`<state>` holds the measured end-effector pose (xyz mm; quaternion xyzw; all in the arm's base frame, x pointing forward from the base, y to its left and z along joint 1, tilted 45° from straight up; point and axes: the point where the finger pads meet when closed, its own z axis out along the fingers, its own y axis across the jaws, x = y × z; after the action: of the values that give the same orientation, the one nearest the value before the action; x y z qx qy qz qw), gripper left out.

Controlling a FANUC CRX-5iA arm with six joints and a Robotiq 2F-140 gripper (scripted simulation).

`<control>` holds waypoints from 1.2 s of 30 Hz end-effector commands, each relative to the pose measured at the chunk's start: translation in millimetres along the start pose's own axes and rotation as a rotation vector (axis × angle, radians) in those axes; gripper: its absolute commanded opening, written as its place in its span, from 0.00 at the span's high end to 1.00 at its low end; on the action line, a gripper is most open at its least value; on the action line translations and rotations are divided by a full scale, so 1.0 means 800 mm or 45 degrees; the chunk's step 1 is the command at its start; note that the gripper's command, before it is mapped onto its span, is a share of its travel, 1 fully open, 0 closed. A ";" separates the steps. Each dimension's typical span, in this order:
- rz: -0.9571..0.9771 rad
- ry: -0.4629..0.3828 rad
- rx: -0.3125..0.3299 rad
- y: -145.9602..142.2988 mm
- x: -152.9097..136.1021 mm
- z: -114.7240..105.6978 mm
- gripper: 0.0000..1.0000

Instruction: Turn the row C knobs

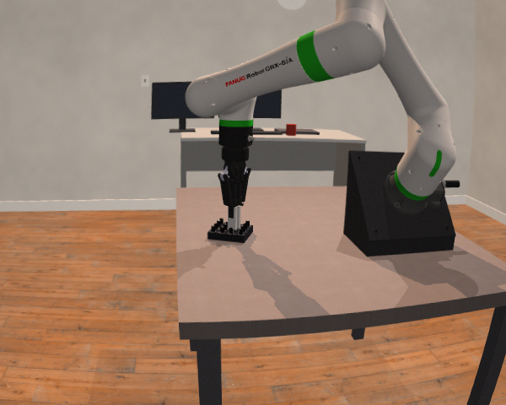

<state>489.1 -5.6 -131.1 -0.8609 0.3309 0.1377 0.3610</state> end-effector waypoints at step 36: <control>0.131 0.001 0.000 0.000 0.000 0.000 0.95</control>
<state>489.1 -5.6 -131.1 -0.8456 0.3681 0.1532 0.3549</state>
